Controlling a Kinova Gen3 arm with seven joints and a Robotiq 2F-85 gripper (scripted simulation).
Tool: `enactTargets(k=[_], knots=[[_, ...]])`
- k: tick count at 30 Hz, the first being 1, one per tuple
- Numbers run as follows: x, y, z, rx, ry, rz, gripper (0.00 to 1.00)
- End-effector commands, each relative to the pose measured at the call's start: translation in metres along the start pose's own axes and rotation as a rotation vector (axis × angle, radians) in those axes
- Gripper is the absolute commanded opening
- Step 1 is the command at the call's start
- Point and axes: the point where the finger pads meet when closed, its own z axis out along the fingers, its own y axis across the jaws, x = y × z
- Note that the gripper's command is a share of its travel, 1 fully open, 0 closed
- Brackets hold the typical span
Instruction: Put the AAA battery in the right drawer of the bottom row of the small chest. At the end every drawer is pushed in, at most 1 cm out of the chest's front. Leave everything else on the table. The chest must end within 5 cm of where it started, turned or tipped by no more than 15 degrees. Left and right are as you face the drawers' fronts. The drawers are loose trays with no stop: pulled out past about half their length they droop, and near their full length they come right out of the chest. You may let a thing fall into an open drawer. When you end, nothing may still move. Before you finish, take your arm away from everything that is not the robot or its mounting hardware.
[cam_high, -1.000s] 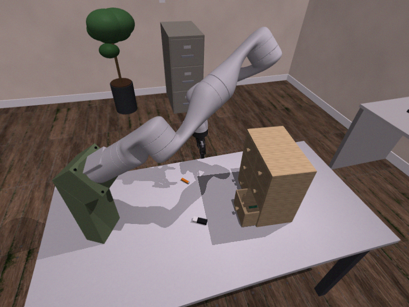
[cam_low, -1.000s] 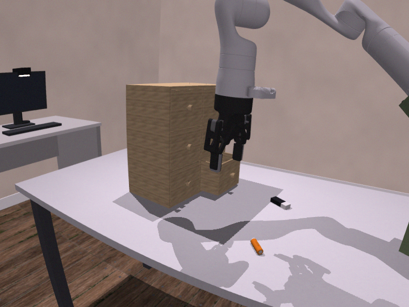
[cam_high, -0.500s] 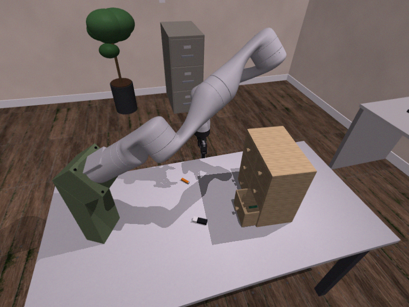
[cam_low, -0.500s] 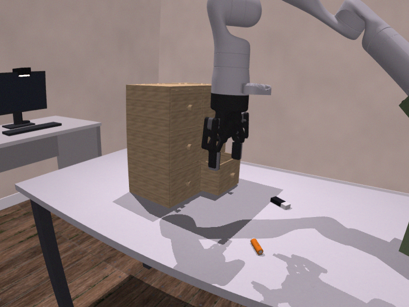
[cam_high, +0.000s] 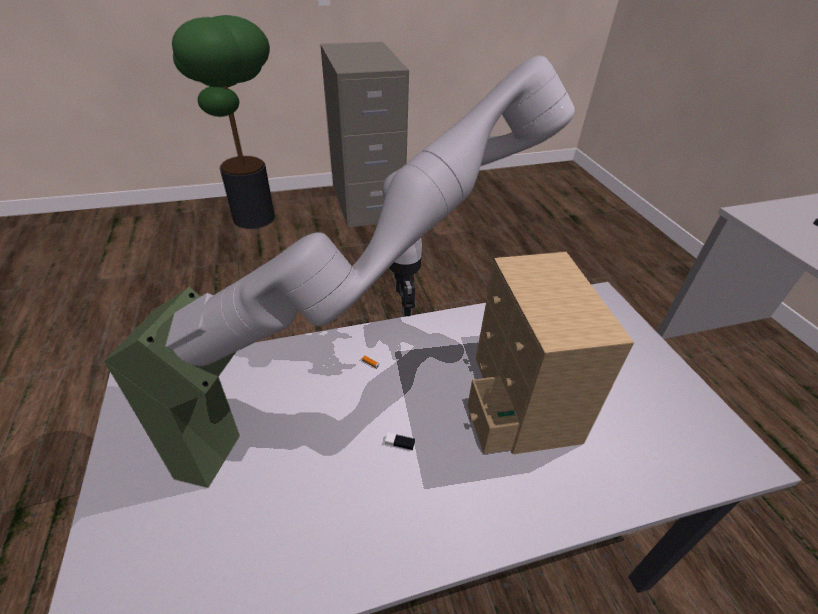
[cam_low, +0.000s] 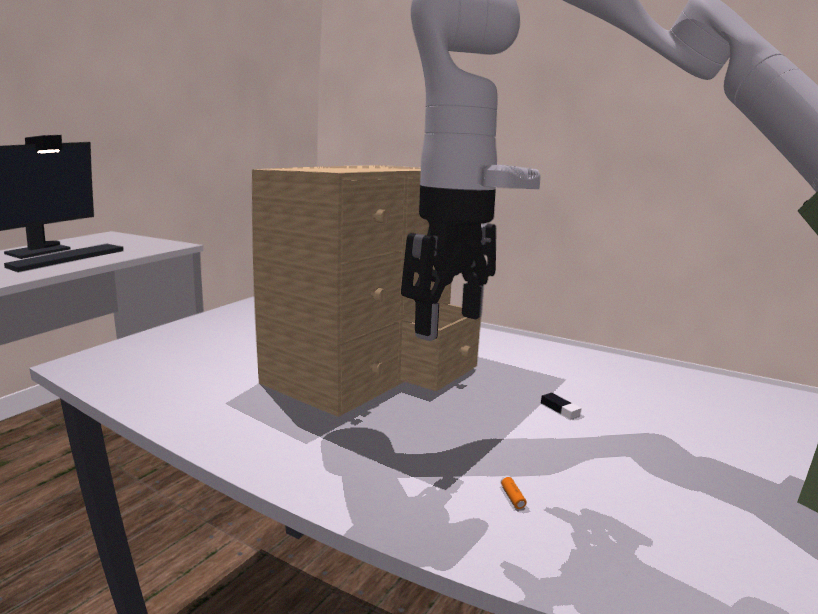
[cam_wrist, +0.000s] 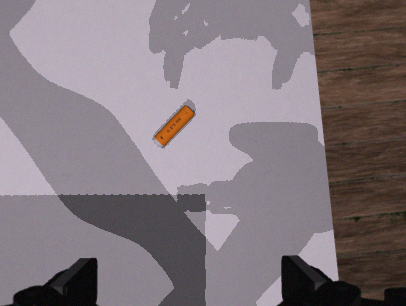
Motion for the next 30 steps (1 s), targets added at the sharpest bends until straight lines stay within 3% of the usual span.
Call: enactTargets(k=[1, 24, 30], knots=[[0.0, 0.001, -0.001, -0.002, -0.001, 0.0, 1.0], [0.001, 0.001, -0.001, -0.002, 0.0, 0.0, 1.0], [0.045, -0.006, -0.021, -0.002, 0.007, 0.002, 1.0]])
